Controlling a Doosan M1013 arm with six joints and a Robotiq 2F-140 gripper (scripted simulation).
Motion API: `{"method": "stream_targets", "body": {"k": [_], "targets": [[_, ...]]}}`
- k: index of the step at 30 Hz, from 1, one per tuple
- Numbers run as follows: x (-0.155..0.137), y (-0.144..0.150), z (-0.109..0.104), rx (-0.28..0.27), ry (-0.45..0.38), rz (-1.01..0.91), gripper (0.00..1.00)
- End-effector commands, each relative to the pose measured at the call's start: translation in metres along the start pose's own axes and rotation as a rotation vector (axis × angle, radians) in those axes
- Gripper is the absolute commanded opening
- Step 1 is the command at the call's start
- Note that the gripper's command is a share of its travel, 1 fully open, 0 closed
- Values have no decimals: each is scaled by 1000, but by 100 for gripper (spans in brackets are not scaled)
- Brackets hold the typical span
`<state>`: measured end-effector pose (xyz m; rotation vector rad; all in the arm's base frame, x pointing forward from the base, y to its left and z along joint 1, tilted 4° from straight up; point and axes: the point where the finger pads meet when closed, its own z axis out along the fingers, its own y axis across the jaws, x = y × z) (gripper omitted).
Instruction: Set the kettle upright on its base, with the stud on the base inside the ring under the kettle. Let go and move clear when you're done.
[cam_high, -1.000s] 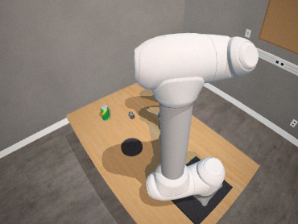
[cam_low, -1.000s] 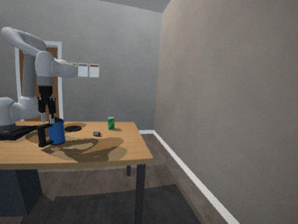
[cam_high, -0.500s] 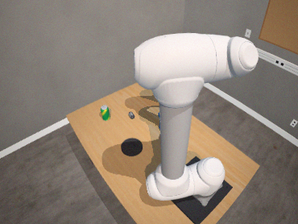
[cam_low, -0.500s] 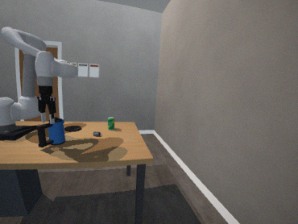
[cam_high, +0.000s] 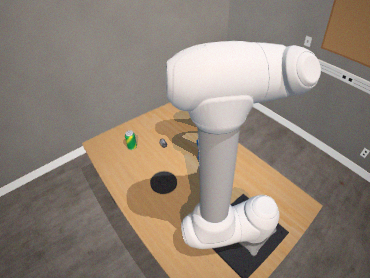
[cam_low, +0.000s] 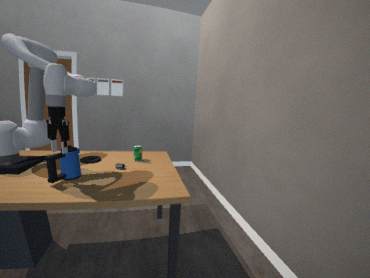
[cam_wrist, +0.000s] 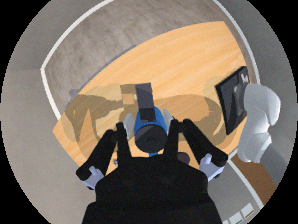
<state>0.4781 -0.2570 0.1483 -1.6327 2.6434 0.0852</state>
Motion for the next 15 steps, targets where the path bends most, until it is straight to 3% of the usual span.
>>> {"method": "stream_targets", "body": {"k": [1,15], "targets": [[0,0,-1,1,0,0,52],[0,0,9,1,0,0,52]]}}
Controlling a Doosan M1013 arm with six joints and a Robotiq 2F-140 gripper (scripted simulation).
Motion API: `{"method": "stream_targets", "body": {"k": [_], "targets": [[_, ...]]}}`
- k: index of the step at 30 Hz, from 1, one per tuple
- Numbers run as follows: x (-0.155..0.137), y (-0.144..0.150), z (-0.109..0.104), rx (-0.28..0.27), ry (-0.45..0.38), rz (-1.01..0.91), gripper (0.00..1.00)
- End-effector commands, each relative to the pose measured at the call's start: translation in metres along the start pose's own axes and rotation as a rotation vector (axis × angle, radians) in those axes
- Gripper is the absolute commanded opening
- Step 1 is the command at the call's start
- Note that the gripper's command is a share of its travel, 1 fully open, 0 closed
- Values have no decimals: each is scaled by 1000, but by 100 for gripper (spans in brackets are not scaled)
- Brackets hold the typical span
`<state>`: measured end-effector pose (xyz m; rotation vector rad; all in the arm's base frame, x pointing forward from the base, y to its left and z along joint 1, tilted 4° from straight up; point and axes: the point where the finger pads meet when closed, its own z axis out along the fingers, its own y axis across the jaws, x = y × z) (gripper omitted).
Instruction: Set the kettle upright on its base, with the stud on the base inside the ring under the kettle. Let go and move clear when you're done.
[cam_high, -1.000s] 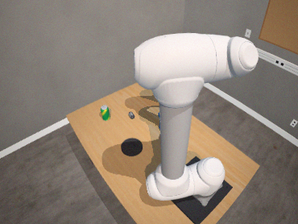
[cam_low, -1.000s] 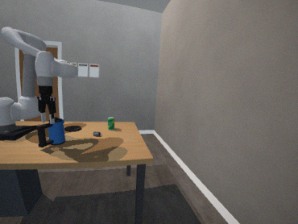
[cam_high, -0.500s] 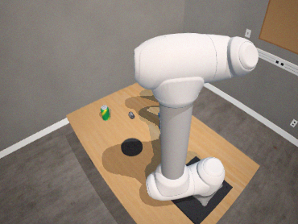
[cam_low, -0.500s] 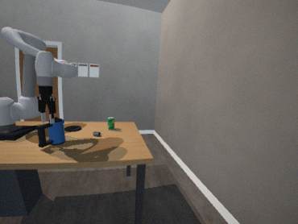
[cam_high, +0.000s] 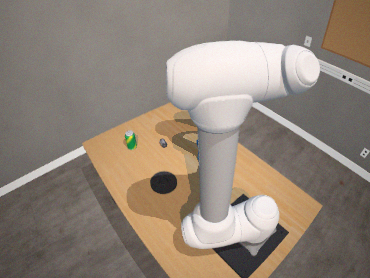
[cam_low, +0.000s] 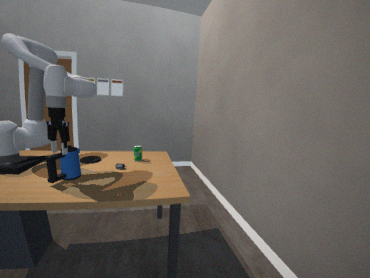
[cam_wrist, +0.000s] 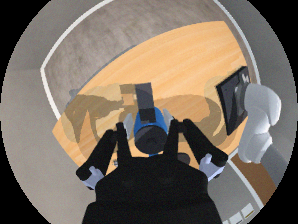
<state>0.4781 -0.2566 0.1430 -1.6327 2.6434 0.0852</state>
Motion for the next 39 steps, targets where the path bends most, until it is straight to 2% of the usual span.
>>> {"method": "stream_targets", "body": {"k": [1,9,20,39], "targets": [[0,0,6,1,0,0,52],[0,0,25,1,0,0,52],[0,0,41,1,0,0,52],[0,0,43,1,0,0,52]]}}
